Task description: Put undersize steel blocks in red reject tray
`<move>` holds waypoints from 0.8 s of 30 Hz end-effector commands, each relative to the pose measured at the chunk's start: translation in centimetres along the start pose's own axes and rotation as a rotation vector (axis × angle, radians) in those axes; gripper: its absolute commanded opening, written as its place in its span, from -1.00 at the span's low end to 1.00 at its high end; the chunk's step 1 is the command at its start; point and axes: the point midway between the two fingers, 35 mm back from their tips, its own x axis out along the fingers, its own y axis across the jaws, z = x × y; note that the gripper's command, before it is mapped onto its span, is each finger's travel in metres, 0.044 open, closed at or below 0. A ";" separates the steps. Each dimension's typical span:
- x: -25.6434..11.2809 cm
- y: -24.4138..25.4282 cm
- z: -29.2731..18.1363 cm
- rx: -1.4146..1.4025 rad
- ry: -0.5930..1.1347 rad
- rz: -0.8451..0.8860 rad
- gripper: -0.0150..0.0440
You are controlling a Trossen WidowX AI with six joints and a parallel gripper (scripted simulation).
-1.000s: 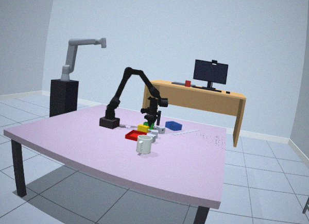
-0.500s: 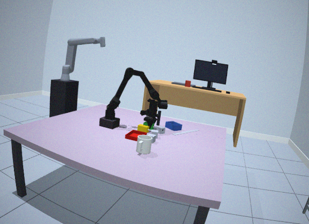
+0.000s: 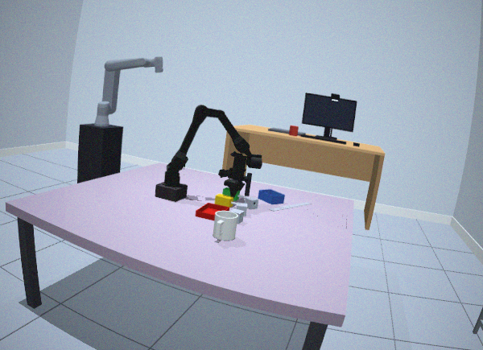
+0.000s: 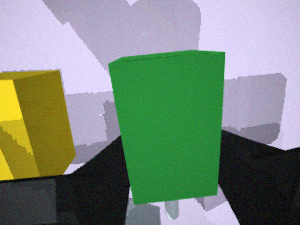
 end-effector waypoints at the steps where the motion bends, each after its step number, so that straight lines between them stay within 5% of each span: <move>1: -4.0 -0.1 -0.1 0.003 0.025 -0.017 -0.49; 12: -6.0 0.2 -0.6 0.058 0.010 -0.006 -0.49; 24: -7.4 6.5 -9.8 1.148 0.014 -0.019 -0.49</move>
